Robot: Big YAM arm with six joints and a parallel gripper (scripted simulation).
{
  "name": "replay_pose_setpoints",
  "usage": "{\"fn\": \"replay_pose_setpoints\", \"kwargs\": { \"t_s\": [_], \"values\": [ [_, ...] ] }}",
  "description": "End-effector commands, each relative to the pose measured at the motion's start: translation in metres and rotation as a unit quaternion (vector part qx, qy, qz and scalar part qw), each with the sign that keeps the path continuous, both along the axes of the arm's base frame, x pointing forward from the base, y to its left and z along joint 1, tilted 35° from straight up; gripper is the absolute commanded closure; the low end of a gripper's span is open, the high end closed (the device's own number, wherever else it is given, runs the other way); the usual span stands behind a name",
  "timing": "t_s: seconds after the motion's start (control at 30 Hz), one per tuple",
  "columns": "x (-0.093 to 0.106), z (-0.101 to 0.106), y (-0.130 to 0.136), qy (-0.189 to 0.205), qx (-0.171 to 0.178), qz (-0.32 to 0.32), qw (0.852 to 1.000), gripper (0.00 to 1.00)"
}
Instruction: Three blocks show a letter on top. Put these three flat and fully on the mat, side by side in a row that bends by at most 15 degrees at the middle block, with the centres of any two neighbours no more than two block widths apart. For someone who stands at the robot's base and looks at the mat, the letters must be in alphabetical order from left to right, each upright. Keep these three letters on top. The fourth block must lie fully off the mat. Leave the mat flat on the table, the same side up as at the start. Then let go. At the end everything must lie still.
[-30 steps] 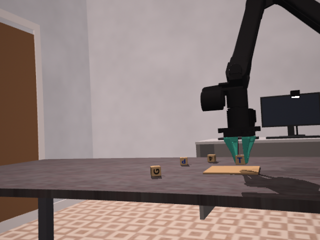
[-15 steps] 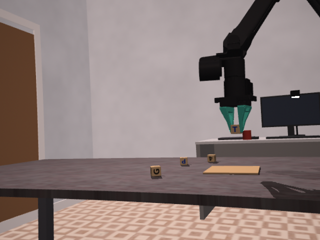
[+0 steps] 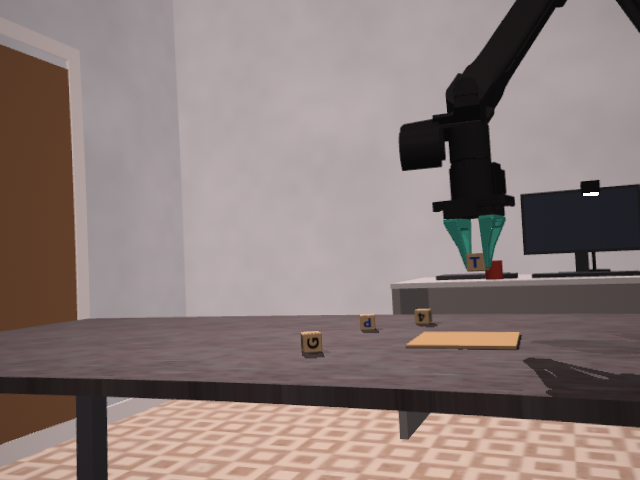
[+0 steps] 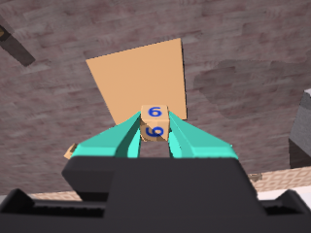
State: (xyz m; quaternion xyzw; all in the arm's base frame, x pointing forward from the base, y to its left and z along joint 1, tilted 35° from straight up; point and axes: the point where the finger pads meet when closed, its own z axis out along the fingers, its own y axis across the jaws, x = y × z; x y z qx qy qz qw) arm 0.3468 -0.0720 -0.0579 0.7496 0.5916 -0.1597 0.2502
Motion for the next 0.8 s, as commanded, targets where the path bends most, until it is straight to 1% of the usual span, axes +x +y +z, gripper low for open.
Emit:
{"fn": "replay_pose_setpoints", "kwargs": {
  "t_s": [0.0,0.1,0.13,0.17,0.23,0.27,0.3,0.4,0.47,0.57,0.63,0.77],
  "values": [
    [0.029,0.042,-0.036,-0.008,0.001,0.029,1.0,0.8],
    [0.029,0.071,-0.08,0.013,-0.008,0.061,0.998,0.8],
    [0.029,0.078,-0.089,0.015,-0.011,0.067,0.998,0.8],
    [0.031,0.081,-0.093,0.012,-0.013,0.069,0.997,0.8],
    [0.031,0.082,-0.094,0.011,-0.013,0.07,0.997,0.8],
    [0.02,0.07,-0.08,0.029,-0.009,0.085,0.996,0.8],
    [0.016,0.06,-0.079,0.043,-0.006,0.086,0.995,0.8],
    [0.016,0.06,-0.079,0.043,-0.006,0.086,0.995,0.8],
    [0.011,0.06,-0.091,0.043,-0.006,0.07,0.997,0.8],
    [0.014,0.061,-0.091,0.041,-0.007,0.07,0.997,0.8],
    [0.017,0.061,-0.084,0.04,-0.008,0.08,0.996,0.8],
    [0.015,0.058,-0.093,0.037,-0.005,0.07,0.997,0.8]
  ]
}}
